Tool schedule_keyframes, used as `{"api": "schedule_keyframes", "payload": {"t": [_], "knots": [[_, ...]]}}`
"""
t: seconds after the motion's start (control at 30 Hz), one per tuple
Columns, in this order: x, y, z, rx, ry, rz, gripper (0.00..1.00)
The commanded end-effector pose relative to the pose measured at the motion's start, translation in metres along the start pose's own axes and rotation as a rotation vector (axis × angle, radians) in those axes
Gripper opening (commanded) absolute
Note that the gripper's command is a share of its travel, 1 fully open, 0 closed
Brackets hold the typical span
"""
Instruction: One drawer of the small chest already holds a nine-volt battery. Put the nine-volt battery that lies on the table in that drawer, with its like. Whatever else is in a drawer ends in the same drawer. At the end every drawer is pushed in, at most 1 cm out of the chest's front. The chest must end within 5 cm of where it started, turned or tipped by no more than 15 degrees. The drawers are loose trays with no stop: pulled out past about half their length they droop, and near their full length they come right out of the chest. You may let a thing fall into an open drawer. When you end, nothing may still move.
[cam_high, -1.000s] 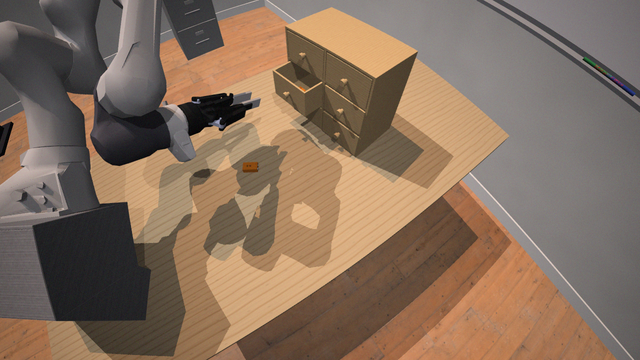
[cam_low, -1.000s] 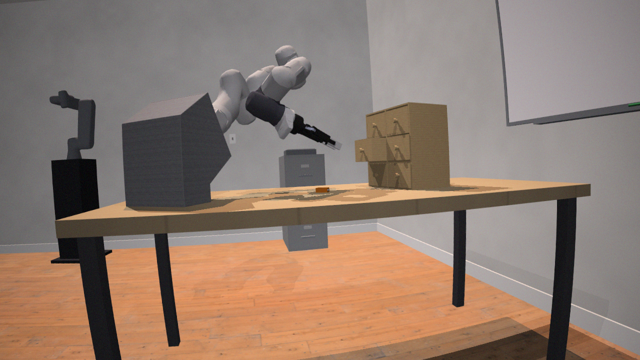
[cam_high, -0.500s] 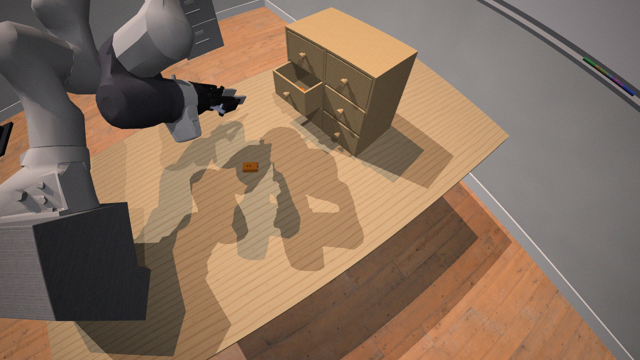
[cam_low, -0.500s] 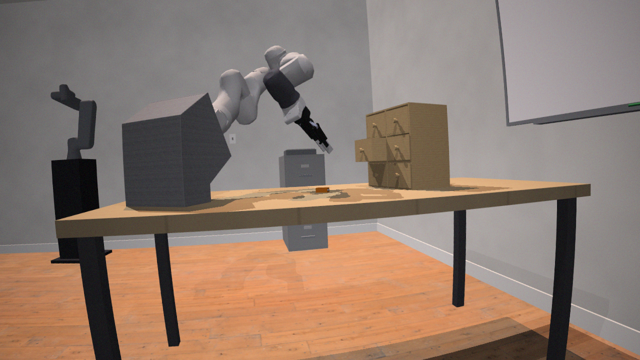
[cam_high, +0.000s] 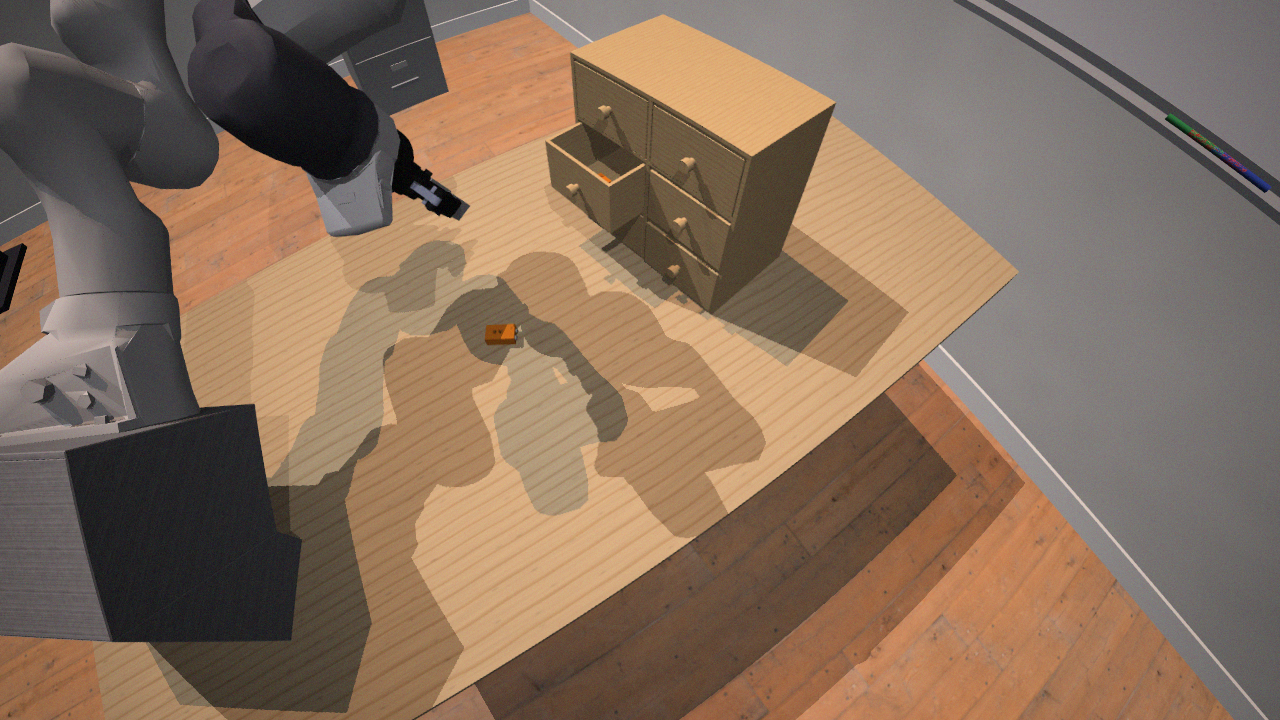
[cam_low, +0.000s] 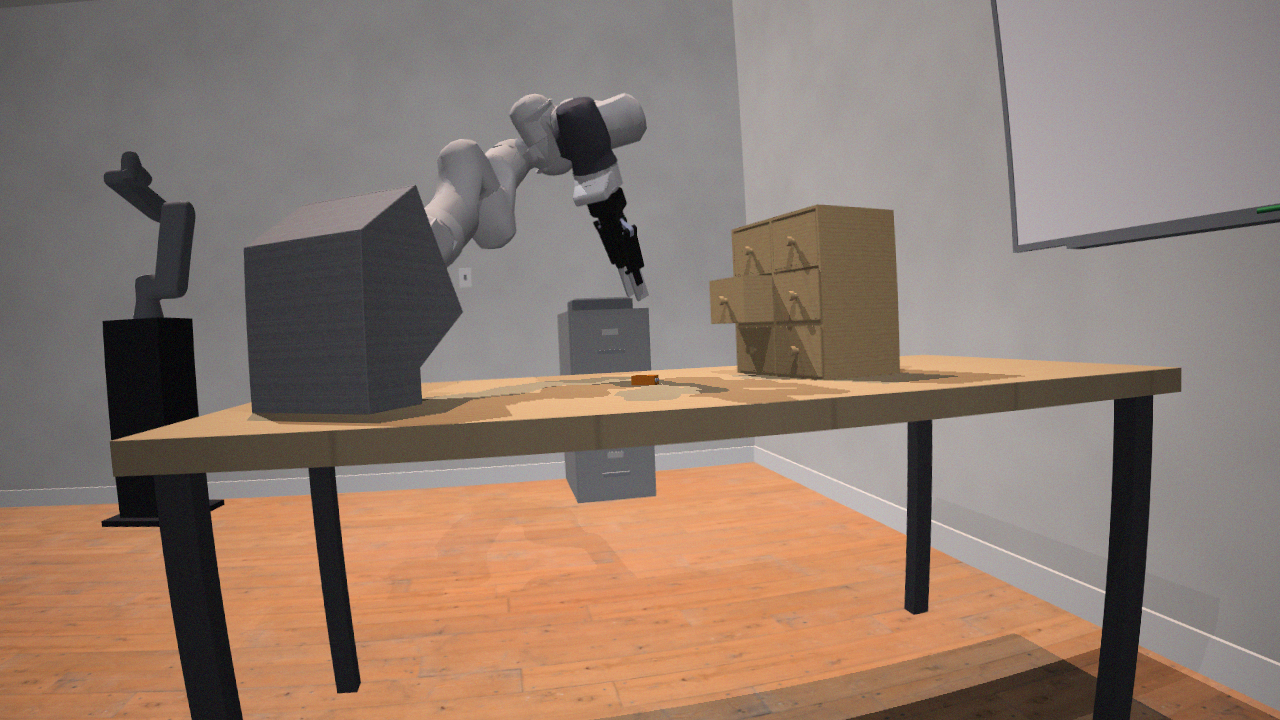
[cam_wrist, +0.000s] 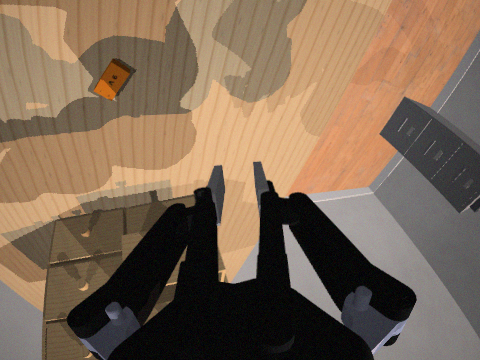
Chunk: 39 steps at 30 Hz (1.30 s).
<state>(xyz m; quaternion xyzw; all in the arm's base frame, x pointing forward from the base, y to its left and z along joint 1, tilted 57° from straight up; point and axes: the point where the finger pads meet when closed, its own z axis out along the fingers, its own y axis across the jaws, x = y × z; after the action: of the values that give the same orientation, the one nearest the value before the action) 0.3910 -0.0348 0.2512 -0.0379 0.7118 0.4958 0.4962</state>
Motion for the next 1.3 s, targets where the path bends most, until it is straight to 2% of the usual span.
{"api": "schedule_keyframes", "payload": {"t": [0.0,0.13,0.17,0.3,0.33,0.5,0.57,0.6,0.63,0.73,1.27], "knots": [[0.022,-0.008,-0.026,0.071,0.178,0.133,0.2],[0.022,-0.008,-0.026,0.071,0.178,0.133,0.2],[0.027,-0.014,-0.051,0.137,0.271,0.138,0.2],[0.027,-0.014,-0.051,0.137,0.271,0.138,0.2],[0.029,-0.02,-0.074,0.204,0.345,0.141,0.2],[0.029,-0.02,-0.074,0.204,0.345,0.141,0.2],[0.028,-0.028,-0.11,0.307,0.434,0.142,0.2],[0.028,-0.028,-0.11,0.307,0.434,0.142,0.2],[0.027,-0.03,-0.119,0.333,0.452,0.142,0.2],[0.027,-0.031,-0.123,0.346,0.461,0.142,0.2],[0.027,-0.031,-0.123,0.346,0.461,0.142,0.2]]}}
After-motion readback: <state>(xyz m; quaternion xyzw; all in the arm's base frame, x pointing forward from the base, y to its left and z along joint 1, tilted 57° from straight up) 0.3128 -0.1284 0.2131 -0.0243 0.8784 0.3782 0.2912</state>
